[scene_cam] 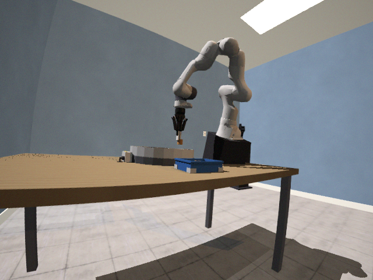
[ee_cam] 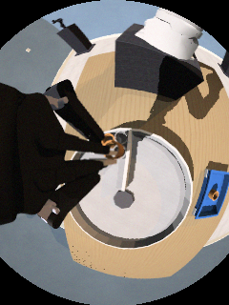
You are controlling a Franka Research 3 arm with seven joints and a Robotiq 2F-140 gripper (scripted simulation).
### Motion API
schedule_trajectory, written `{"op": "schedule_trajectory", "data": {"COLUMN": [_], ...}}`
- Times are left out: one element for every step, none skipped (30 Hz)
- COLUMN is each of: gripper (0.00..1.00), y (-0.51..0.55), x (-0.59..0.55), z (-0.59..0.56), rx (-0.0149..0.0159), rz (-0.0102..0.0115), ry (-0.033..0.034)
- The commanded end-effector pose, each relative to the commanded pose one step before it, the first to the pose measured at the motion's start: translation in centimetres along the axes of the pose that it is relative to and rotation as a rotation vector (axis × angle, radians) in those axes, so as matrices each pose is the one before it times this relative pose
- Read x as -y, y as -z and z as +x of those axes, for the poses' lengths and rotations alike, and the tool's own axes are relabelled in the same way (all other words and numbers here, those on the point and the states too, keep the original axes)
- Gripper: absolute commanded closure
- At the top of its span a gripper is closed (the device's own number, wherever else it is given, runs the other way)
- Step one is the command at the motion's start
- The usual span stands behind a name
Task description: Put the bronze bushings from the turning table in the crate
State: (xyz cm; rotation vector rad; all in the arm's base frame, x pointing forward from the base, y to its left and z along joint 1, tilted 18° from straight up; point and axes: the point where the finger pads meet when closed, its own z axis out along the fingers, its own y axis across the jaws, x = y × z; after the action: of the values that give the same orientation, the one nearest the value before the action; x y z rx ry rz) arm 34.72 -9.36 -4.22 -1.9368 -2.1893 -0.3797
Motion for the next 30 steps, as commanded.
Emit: {"op": "schedule_trajectory", "data": {"gripper": [1.00, 1.00, 1.00, 1.00, 1.00, 1.00, 1.00, 1.00, 1.00, 1.00, 1.00, 1.00, 1.00, 1.00, 1.00, 1.00, 1.00, 1.00, 1.00, 1.00, 1.00, 1.00, 1.00, 1.00, 1.00, 1.00, 1.00, 1.00, 1.00, 1.00], "y": [0.026, 0.000, 0.000, 0.000, 0.000, 0.000, 0.000, 0.000, -0.001, -0.001, 0.000, 0.000, -0.001, -0.001, -0.001, -0.001, -0.001, -0.001, -0.001, -0.001, -0.001, -0.001, -0.001, -0.001, -0.001, -0.001, 0.000, 0.000, 0.000, 0.000], "x": [-0.017, -0.029, -0.039, -0.046, -0.058, -0.067, -0.077, -0.088, -0.099, -0.110, 0.000, 0.000, -0.120, -0.134, -0.144, -0.156, -0.168, -0.180, -0.192, -0.199, -0.205, -0.210, -0.217, -0.220, -0.224, -0.227, 0.000, 0.000, 0.000, 0.000], "z": [0.246, 0.165, 0.213, 0.263, 0.317, 0.373, 0.431, 0.492, 0.553, 0.615, 0.000, 0.000, 0.678, 0.743, 0.806, 0.872, 0.939, 1.007, 1.072, 1.110, 1.143, 1.176, 1.208, 1.233, 1.252, 1.267, 0.000, 0.000, 0.000, 0.000], "rx": [-0.00013, 0.00001, -0.00001, 0.00000, 0.00000, 0.00000, 0.00000, 0.00000, 0.00000, 0.00000, 0.00000, 0.00000, 0.00001, -0.00001, 0.00000, 0.00000, 0.00000, 0.00000, 0.00000, 0.00000, 0.00000, 0.00000, 0.00000, 0.00000, 0.00000, 0.00000, 0.00000, 0.00000, 0.00000, 0.00000], "rz": [0.00096, 0.00001, -0.00001, 0.00000, 0.00000, 0.00000, 0.00000, 0.00000, 0.00000, 0.00000, 0.00000, 0.00000, 0.00000, 0.00000, 0.00000, 0.00000, 0.00000, 0.00000, 0.00000, 0.00000, 0.00000, 0.00000, 0.00000, 0.00000, 0.00000, 0.00000, 0.00000, 0.00000, 0.00000, 0.00000], "ry": [-0.00480, 0.00000, 0.00000, 0.00000, 0.00000, 0.00000, 0.00000, 0.00000, 0.00000, 0.00000, 0.00000, 0.00000, 0.00000, 0.00000, 0.00000, 0.00000, 0.00000, 0.00000, 0.00000, 0.00000, 0.00000, 0.00000, 0.00000, 0.00000, 0.00000, 0.00000, 0.00000, 0.00000, 0.00000, 0.00000]}}
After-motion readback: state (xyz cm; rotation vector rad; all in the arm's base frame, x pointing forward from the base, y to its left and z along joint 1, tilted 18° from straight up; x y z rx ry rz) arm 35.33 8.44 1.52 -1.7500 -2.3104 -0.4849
